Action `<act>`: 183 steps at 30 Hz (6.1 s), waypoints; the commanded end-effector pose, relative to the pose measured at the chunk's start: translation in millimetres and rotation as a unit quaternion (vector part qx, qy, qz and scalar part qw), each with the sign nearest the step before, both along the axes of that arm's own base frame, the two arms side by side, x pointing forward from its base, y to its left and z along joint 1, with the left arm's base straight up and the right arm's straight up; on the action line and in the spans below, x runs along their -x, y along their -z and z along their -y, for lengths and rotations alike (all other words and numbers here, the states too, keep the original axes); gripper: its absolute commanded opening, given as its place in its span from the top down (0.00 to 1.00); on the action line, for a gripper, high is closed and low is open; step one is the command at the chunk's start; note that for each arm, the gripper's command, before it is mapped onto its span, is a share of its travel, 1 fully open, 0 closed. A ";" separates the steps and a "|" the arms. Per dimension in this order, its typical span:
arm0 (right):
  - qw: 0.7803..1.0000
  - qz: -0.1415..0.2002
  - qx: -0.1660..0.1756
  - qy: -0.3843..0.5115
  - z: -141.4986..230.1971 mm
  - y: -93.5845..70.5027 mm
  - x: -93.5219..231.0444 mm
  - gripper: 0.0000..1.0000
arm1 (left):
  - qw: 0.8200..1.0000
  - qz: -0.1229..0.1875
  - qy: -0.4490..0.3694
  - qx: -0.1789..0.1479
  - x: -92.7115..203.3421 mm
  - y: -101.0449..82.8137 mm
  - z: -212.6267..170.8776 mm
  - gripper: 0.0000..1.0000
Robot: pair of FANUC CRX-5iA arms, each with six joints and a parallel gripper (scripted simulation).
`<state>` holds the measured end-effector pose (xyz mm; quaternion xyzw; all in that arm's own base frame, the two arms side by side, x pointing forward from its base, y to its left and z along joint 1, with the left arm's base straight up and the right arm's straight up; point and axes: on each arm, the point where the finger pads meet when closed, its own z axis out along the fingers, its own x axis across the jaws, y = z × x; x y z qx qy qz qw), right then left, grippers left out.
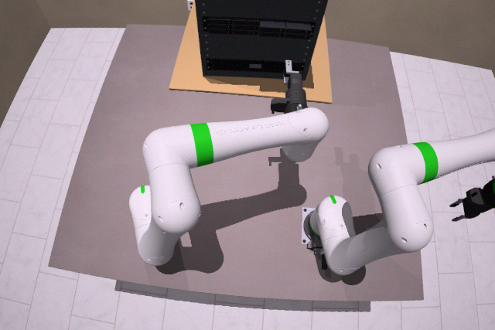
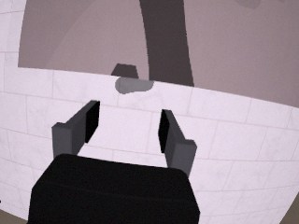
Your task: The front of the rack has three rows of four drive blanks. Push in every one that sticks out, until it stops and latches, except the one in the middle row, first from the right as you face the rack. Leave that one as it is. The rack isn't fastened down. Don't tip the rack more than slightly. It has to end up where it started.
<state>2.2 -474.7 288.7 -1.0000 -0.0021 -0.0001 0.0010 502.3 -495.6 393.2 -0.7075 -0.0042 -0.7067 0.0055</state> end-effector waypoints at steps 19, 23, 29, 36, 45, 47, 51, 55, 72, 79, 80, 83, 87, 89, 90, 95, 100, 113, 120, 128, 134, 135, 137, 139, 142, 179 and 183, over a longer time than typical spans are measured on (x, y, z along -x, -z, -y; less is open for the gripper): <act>1.000 0.000 0.001 0.000 0.3 -0.9 0.2 0.00 | 1.000 0.001 0.000 0.001 -0.2 -1.3 0.0 0.00; 1.000 0.000 0.001 0.000 0.3 -0.9 0.2 0.00 | 1.000 0.001 0.000 0.001 -3.0 -1.4 1.3 0.00; 1.000 0.000 0.001 0.000 0.3 -0.9 0.2 0.00 | 1.000 0.001 0.000 0.001 -18.8 -1.9 8.3 0.00; 1.000 0.000 0.001 0.000 0.3 -0.9 0.2 0.00 | 1.000 0.001 0.000 0.001 -42.0 -2.5 18.7 0.00; 1.000 0.000 0.001 0.000 0.3 -0.9 0.2 0.00 | 1.000 0.001 0.000 0.001 -91.4 -3.9 40.7 0.00; 1.000 0.000 0.001 0.000 0.3 -0.9 0.2 0.00 | 1.000 0.001 0.000 0.001 -101.2 -4.1 45.1 0.00; 1.000 0.000 0.001 0.000 0.3 -0.9 0.2 0.00 | 1.000 0.001 0.000 0.001 -110.0 -4.4 49.0 0.00; 1.000 0.000 0.001 0.000 0.3 -0.9 0.2 0.00 | 1.000 0.001 0.000 0.001 -124.1 -4.8 55.3 0.00; 1.000 0.000 0.001 0.000 0.3 -0.9 0.2 0.00 | 1.000 0.001 0.000 0.001 -137.5 -5.2 61.3 0.00; 1.000 0.000 0.001 0.000 0.3 -0.9 0.2 0.00 | 1.000 0.001 0.000 0.001 -137.5 -5.2 61.3 0.00; 1.000 0.000 0.001 0.000 0.3 -0.9 0.2 0.00 | 1.000 0.001 0.000 0.001 -137.5 -5.2 61.3 0.00; 1.000 0.000 0.001 0.000 0.3 -0.9 0.2 0.00 | 1.000 0.001 0.000 0.001 -137.5 -5.2 61.3 0.00; 1.000 0.000 0.001 0.000 0.3 -0.9 0.2 0.00 | 1.000 0.001 0.000 0.001 -137.5 -5.2 61.3 0.00; 1.000 0.000 0.001 0.000 0.3 -0.9 0.2 0.00 | 1.000 0.001 0.000 0.001 -137.5 -5.2 61.3 0.00; 1.000 0.000 0.001 0.000 0.3 -0.9 0.2 0.00 | 1.000 0.001 0.000 0.001 -137.5 -5.2 61.3 0.00; 1.000 0.000 0.001 0.000 0.3 -0.9 0.2 0.00 | 1.000 0.001 0.000 0.001 -137.5 -5.2 61.3 0.00; 1.000 0.000 0.001 0.000 0.3 -0.9 0.2 0.00 | 1.000 0.001 0.000 0.001 -137.5 -5.2 61.3 0.00; 1.000 0.000 0.001 0.000 0.3 -0.9 0.2 0.00 | 1.000 0.001 0.000 0.001 -137.5 -5.2 61.3 0.00; 1.000 0.000 0.001 0.000 0.3 -0.9 0.2 0.00 | 1.000 0.001 0.000 0.001 -137.5 -5.2 61.3 0.00; 1.000 0.000 0.001 0.000 0.3 -0.9 0.2 0.00 | 1.000 0.001 0.000 0.001 -137.5 -5.2 61.3 0.00; 1.000 0.000 0.001 0.000 0.3 -0.9 0.2 0.00 | 1.000 0.001 0.000 0.001 -137.5 -5.2 61.3 0.00; 1.000 0.000 0.001 0.000 0.3 -0.9 0.2 0.00 | 1.000 0.001 0.000 0.001 -137.5 -5.2 61.3 0.00; 1.000 0.000 0.001 0.000 0.3 -0.9 0.2 0.00 | 1.000 0.001 0.000 0.001 -137.5 -5.2 61.3 0.00; 1.000 0.000 0.001 0.000 0.3 -0.9 0.2 0.00 | 1.000 0.001 0.000 0.001 -137.5 -5.2 61.3 0.00; 1.000 0.000 0.001 0.000 0.3 -0.9 0.2 0.00 | 1.000 0.001 0.000 0.001 -137.5 -5.2 61.3 0.00; 1.000 0.000 0.001 0.000 0.3 -0.9 0.2 0.00 | 1.000 0.001 0.000 0.001 -137.5 -5.1 61.1 1.00; 1.000 0.000 0.001 0.000 0.3 -0.9 0.2 0.00 | 1.000 0.001 0.000 0.001 -137.0 -4.7 57.9 1.00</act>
